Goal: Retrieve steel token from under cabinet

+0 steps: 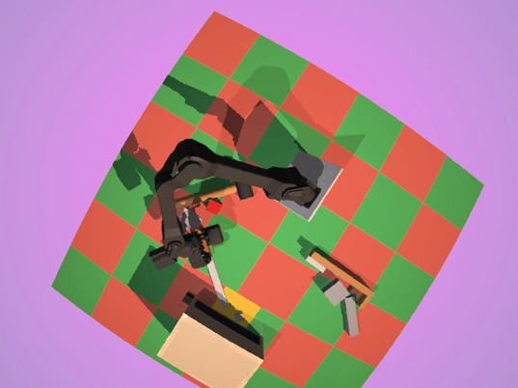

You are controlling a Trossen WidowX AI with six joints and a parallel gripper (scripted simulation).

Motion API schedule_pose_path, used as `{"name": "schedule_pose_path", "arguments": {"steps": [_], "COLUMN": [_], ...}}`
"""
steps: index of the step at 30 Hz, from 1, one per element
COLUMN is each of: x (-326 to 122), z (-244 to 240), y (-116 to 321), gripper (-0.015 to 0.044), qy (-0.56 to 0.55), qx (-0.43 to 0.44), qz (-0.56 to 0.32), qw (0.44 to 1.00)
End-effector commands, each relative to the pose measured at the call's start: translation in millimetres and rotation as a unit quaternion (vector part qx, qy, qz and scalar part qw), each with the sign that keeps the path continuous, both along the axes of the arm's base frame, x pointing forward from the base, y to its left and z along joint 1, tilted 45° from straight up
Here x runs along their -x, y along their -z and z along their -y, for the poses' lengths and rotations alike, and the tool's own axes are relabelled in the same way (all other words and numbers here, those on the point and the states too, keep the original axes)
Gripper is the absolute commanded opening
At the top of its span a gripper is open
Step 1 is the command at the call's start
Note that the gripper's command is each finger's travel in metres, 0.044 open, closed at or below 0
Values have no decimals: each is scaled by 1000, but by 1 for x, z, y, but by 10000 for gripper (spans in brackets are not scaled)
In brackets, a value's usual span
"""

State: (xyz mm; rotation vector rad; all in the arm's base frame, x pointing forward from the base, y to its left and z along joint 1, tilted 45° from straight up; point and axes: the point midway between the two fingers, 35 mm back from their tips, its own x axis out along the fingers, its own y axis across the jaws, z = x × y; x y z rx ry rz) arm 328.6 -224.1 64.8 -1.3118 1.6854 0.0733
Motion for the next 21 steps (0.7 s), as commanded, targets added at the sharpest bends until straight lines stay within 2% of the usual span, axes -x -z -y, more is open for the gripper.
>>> {"name": "schedule_pose_path", "arguments": {"steps": [1, 8, 21], "x": [0, 4, 1], "z": [0, 1, 2], "y": [1, 6, 2], "gripper": [270, 270, 183], "qy": [-3, -7, -3], "qx": [-3, -2, 1], "qz": [1, -4, 1], "qw": [1000, 1000, 1000]}}
